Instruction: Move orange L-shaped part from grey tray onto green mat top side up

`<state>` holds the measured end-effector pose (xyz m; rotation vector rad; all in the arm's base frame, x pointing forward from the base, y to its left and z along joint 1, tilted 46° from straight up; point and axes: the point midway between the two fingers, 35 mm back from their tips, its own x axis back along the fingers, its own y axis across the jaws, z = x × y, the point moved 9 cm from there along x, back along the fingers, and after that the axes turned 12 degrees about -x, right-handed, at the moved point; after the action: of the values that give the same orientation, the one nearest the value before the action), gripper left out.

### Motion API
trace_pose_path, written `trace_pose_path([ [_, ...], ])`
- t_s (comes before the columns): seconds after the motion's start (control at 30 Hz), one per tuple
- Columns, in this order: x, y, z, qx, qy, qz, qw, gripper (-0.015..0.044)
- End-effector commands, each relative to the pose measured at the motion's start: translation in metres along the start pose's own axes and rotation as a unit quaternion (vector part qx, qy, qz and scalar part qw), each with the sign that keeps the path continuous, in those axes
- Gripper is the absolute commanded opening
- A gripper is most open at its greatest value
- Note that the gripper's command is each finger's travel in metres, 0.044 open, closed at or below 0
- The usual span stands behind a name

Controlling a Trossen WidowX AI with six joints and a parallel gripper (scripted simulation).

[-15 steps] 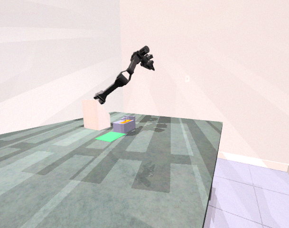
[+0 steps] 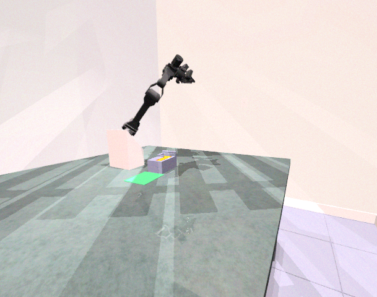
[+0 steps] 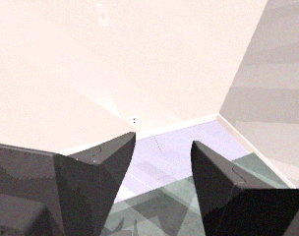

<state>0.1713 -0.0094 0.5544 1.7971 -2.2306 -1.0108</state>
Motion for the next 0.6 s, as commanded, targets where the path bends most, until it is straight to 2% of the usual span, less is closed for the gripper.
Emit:
trace_pose_path([
  [0.0,0.01,0.047,0.015,0.086,-0.045,-0.014,0.995,0.018],
  [0.13,0.012,0.094,0.043,0.197,-0.077,-0.013,0.977,0.018],
  [0.27,0.0,0.121,0.073,0.256,-0.078,0.008,0.964,0.018],
  [0.4,-0.025,0.141,0.114,0.351,-0.055,0.011,0.935,0.018],
  [0.57,-0.062,0.138,0.16,0.423,-0.004,0.016,0.906,0.018],
])
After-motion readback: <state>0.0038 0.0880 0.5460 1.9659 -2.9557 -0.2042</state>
